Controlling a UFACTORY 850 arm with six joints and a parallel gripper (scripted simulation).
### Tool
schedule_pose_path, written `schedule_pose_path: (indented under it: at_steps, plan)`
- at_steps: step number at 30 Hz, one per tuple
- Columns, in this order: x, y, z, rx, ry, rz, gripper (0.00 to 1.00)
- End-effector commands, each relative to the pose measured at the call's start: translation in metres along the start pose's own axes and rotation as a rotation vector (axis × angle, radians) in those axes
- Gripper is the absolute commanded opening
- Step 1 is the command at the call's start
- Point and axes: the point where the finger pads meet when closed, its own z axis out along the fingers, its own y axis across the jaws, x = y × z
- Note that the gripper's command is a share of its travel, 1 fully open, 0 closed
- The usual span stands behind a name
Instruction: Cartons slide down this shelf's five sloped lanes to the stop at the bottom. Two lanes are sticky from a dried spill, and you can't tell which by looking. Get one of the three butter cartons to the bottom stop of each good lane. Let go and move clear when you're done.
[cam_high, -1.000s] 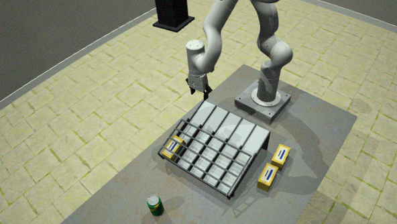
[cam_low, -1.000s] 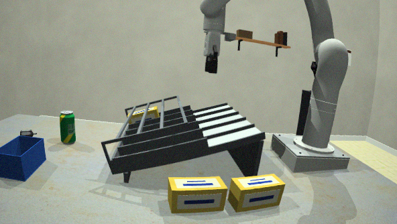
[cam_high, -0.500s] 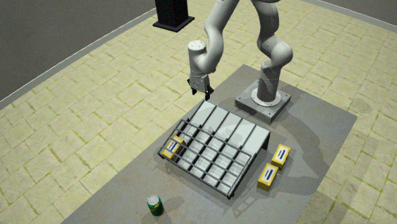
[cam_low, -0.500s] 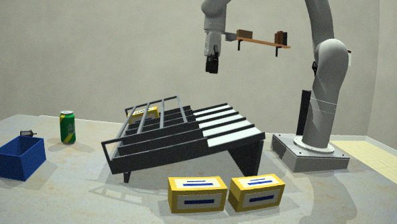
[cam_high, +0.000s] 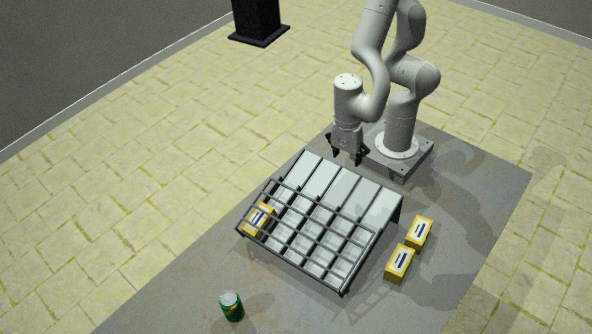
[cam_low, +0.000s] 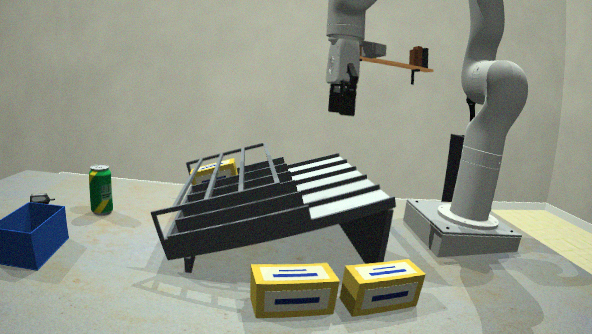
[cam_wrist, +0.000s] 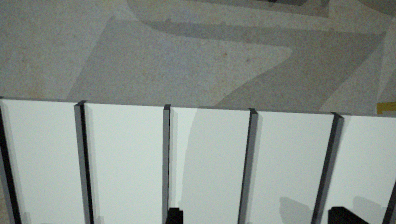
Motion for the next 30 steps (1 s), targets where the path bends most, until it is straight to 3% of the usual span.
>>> schedule_pose_path:
  at_steps: [1,3,11,16,17,20,23,30]
  plan:
    - [0.004,0.07,-0.001,0.003,-0.003,-0.038,0.9]
    - [0.005,0.08,-0.001,0.003,-0.003,-0.038,0.9]
    - [0.012,0.183,-0.002,0.003,-0.003,-0.038,0.9]
    - [0.012,0.183,-0.002,0.003,-0.003,-0.038,0.9]
    - [0.017,0.246,-0.003,0.007,-0.004,-0.06,0.9]
    - [0.017,0.257,-0.003,0.007,-0.004,-0.06,0.9]
    - [0.019,0.294,-0.003,0.007,-0.004,-0.06,0.9]
    - [0.019,0.294,-0.003,0.007,-0.004,-0.06,0.9]
